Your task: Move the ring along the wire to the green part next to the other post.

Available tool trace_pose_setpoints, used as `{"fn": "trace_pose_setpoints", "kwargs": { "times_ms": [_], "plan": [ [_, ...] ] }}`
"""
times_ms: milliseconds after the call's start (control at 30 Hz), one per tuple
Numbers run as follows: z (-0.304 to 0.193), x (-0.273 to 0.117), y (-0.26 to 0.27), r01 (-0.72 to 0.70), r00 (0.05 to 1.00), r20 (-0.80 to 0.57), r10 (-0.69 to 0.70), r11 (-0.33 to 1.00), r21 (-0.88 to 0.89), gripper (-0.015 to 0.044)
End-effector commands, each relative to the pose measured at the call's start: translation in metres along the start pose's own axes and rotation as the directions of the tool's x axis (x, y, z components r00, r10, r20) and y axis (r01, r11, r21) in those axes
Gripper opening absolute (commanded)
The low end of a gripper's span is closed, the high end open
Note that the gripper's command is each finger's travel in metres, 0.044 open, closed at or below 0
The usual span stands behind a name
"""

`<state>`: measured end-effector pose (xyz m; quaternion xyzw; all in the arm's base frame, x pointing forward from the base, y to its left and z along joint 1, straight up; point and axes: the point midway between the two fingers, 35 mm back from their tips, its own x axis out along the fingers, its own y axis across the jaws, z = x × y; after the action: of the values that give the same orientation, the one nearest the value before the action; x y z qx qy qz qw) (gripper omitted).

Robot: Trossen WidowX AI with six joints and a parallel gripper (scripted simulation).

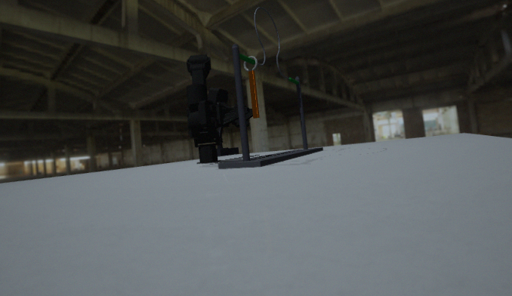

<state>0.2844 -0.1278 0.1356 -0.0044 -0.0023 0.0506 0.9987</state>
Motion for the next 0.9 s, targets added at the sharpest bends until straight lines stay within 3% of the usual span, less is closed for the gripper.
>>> {"fn": "trace_pose_setpoints", "kwargs": {
  "times_ms": [0, 867],
  "plan": [
    [0.002, 0.008, -0.002, 0.003, 1.000, 0.006, -0.003, 1.000, -0.003, 0.0160],
    [0.002, 0.036, 0.002, 0.003, 1.000, 0.008, -0.003, 1.000, -0.003, 0.0160]
  ]
}}
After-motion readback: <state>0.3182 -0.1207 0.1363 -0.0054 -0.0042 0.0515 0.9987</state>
